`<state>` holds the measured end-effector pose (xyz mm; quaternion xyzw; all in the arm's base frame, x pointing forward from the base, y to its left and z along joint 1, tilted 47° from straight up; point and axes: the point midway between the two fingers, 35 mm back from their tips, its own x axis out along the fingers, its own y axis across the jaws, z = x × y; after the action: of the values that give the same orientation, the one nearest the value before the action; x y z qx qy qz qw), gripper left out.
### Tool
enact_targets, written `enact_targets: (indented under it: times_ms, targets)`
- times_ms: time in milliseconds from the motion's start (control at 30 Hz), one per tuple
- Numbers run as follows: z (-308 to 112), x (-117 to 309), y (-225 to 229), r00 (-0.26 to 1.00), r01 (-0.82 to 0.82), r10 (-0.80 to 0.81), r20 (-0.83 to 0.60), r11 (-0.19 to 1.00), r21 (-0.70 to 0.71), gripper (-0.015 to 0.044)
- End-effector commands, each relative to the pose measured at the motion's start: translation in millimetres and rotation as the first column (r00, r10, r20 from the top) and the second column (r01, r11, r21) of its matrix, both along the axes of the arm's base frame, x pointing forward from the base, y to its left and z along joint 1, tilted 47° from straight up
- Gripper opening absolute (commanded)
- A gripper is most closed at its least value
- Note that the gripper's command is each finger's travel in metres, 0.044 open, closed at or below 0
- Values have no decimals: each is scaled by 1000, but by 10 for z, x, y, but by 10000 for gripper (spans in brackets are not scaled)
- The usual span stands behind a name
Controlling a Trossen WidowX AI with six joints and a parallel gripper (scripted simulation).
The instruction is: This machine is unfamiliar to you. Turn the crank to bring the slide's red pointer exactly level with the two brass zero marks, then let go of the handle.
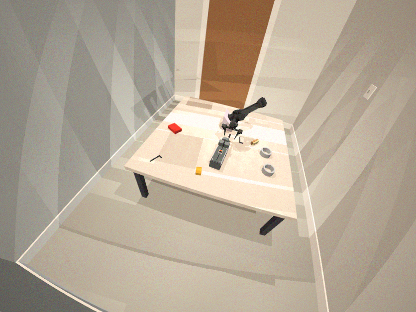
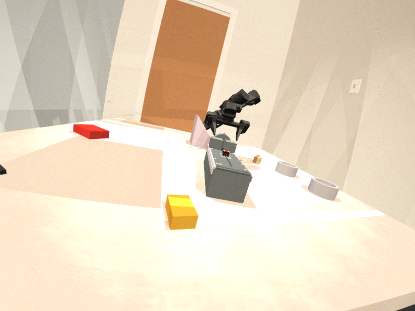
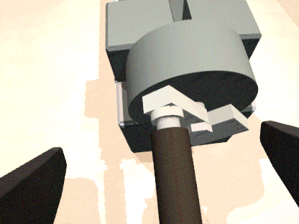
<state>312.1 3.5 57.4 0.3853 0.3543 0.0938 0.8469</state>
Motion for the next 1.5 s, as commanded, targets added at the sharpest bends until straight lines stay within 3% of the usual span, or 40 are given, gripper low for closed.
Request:
enact_targets:
  times_ms: [0, 300, 867, 1467]
  targets:
    - [-80, -23, 39, 1000, 6, -6, -16, 1000, 4, 440]
    - [-149, -35, 128, 1000, 7, -7, -14, 1000, 7, 440]
    - [-149, -35, 128, 1000, 7, -7, -14, 1000, 7, 0]
    - [-150, -39, 100, 1000, 7, -7, -14, 1000, 7, 0]
